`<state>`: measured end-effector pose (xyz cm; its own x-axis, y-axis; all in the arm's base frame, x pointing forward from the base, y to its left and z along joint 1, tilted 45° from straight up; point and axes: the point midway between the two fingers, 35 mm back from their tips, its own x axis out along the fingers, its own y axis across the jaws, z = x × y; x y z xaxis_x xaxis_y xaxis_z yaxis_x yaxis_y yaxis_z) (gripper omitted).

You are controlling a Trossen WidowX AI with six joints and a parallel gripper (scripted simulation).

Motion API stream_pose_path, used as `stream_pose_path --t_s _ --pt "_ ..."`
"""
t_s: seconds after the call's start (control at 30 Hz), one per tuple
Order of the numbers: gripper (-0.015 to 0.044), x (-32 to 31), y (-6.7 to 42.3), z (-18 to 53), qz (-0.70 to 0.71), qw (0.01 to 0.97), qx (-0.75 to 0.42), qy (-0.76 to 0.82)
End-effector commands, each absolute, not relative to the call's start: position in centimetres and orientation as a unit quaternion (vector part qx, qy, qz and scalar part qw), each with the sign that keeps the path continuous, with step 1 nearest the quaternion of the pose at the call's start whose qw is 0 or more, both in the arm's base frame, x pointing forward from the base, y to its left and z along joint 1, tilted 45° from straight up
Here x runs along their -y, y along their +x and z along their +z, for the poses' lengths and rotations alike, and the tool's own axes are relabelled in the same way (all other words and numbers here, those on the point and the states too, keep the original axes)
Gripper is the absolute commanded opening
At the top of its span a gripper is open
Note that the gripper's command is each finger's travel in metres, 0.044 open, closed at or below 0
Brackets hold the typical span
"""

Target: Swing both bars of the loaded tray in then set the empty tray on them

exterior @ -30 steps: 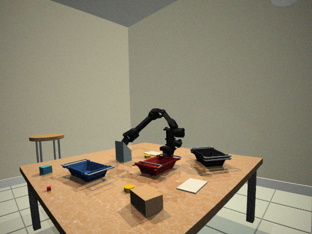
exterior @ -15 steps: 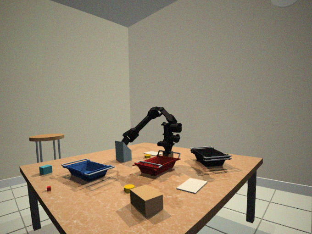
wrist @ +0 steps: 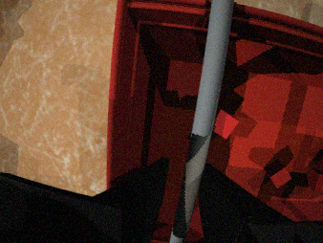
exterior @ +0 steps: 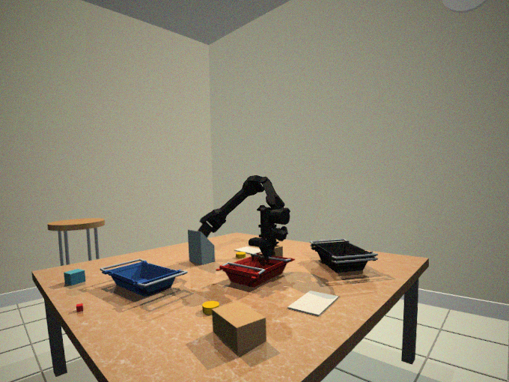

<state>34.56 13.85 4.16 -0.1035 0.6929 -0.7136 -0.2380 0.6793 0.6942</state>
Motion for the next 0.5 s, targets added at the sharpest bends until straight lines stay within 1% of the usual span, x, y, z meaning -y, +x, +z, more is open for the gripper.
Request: stream_pose_path --t_s 0.0,0.17,0.47 --pt "0.0085 -13.1 34.9 5.1 0.363 0.648 -0.647 0.175" --pt "0.0085 -11.3 35.2 7.6 0.362 0.648 -0.647 0.175" --pt "0.0085 -11.4 35.2 6.9 0.358 0.647 -0.649 0.178"
